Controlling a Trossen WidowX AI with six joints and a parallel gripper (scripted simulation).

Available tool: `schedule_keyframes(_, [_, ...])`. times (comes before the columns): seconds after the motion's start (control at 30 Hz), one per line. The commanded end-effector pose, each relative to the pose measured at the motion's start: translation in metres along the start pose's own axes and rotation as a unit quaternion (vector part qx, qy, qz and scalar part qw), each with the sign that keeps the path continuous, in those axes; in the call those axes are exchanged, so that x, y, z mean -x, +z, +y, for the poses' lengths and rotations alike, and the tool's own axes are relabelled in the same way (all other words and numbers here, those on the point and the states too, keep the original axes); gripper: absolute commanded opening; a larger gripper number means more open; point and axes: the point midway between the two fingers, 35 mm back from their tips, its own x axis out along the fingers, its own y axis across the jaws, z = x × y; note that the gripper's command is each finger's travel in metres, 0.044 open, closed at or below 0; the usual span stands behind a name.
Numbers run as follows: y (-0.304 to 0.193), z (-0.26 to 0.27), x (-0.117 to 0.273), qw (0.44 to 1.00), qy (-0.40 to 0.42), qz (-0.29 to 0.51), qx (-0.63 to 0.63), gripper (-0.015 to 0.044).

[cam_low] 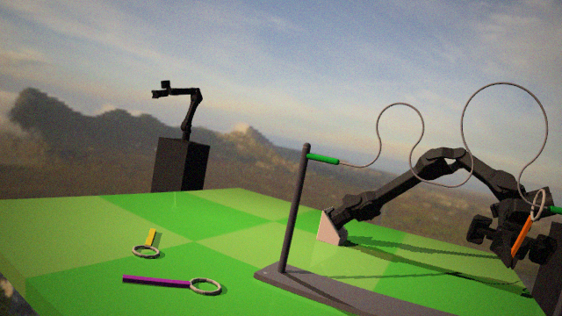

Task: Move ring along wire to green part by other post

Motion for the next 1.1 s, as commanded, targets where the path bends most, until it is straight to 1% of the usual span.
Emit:
schedule_keyframes(0.0, [-0.002, -0.011, 0.0, 1.0, -0.013, 0.004, 0.023, -0.015])
schedule_keyframes(0.6, [0.007, -0.063, 0.005, 0.982, -0.093, 0.004, 0.166, -0.015])
schedule_keyframes(1.07, [0.029, -0.106, 0.017, 0.935, -0.173, 0.003, 0.31, -0.015])
